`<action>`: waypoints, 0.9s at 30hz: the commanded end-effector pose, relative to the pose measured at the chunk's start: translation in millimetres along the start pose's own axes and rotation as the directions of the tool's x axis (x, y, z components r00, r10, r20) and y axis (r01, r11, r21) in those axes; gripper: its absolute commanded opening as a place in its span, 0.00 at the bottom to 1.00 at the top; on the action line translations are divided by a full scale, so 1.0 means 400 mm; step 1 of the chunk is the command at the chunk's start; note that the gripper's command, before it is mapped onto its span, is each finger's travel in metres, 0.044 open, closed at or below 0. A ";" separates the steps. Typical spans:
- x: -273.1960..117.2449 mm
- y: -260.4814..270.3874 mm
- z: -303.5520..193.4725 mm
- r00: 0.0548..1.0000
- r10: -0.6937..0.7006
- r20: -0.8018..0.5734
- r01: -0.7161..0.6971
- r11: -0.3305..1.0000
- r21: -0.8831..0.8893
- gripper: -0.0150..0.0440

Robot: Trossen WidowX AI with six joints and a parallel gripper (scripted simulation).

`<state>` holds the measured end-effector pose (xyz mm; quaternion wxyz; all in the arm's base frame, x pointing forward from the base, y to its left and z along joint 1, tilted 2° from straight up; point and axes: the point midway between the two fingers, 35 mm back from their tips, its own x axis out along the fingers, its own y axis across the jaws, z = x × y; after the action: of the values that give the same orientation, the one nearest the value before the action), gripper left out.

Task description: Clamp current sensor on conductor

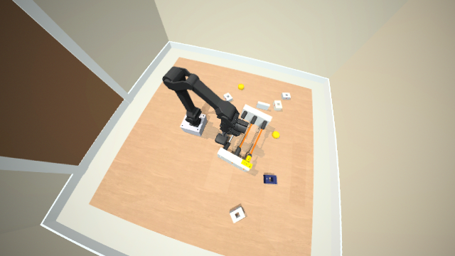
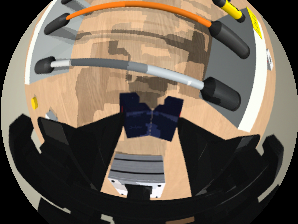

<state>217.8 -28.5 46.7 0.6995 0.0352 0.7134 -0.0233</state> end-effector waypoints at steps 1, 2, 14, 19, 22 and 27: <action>-0.064 0.000 0.004 1.000 0.000 0.011 0.000 1.000 -0.004 0.25; -0.078 0.000 0.003 1.000 0.000 0.010 0.000 1.000 -0.004 0.25; -0.210 0.002 -0.023 1.000 0.002 0.005 -0.002 1.000 -0.004 0.25; -0.216 0.000 -0.007 1.000 0.002 0.005 -0.002 0.999 -0.050 0.25; -0.224 -0.002 0.021 1.000 0.002 0.006 -0.001 0.992 -0.128 0.25; -0.237 -0.007 0.072 1.000 0.002 0.008 0.000 0.963 -0.268 0.25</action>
<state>235.2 -33.3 139.3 0.7049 -0.0304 0.7074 0.0416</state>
